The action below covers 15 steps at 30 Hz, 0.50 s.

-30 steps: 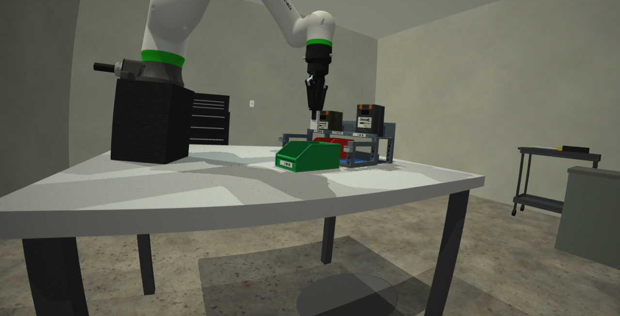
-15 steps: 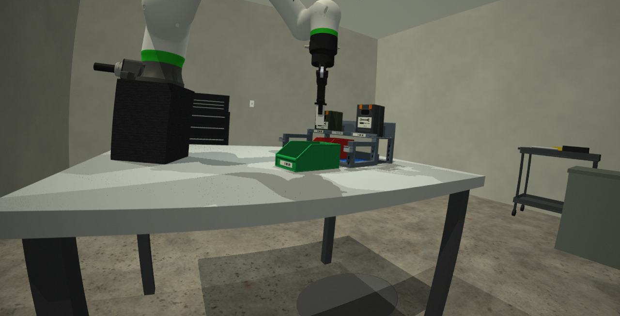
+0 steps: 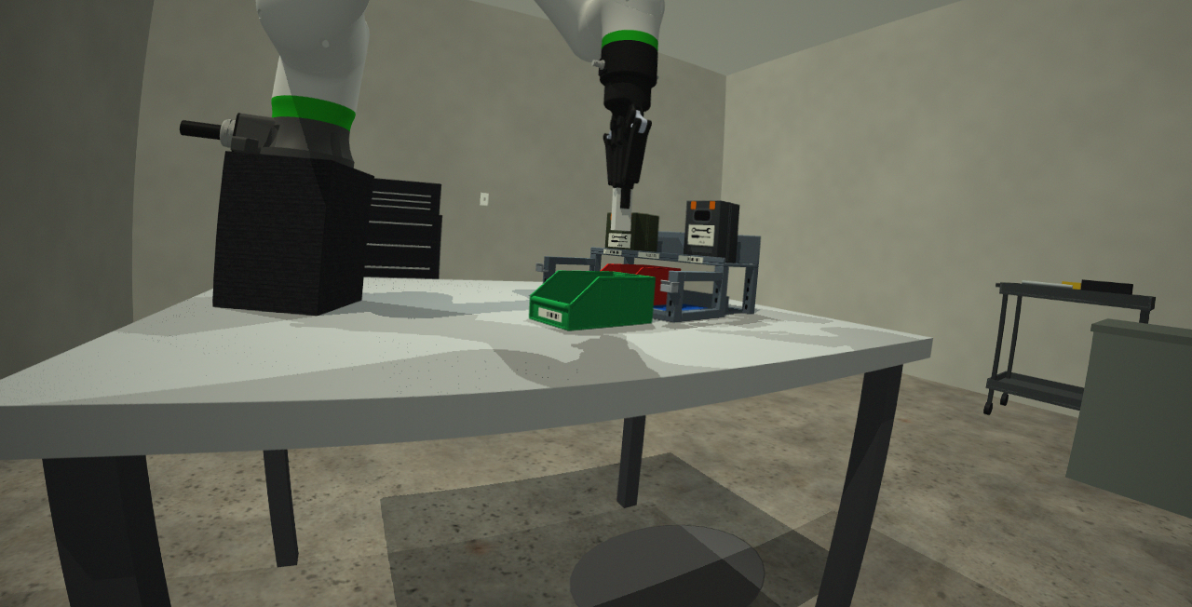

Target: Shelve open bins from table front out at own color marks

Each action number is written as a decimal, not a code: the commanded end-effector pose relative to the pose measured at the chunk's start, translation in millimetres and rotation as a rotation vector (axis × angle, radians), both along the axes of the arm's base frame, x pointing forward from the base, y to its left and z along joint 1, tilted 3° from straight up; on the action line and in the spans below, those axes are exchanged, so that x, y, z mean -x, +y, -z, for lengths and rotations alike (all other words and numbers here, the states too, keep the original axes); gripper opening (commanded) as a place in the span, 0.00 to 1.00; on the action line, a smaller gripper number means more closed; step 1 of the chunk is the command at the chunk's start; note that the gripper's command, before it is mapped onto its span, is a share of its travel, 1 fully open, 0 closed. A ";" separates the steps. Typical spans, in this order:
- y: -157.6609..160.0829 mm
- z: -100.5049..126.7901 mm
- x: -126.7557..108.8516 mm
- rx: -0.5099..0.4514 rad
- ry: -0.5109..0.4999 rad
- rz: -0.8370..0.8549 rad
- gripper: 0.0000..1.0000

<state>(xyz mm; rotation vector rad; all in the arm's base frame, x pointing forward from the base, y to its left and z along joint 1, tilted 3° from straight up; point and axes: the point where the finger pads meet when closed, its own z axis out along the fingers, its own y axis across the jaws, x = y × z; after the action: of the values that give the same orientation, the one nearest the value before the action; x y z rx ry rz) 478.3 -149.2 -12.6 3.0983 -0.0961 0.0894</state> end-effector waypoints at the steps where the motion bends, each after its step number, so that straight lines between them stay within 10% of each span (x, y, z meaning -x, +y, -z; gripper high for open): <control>1: -17.9 -5.3 8.6 -0.014 0.008 -0.167 0.00; 15: -34.9 -10.3 17.8 -0.005 0.013 -0.319 0.00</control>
<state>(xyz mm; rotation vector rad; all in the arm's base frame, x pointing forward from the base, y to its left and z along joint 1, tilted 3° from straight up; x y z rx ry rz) 460.4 -183.8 -2.4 3.0883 0.3990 0.0787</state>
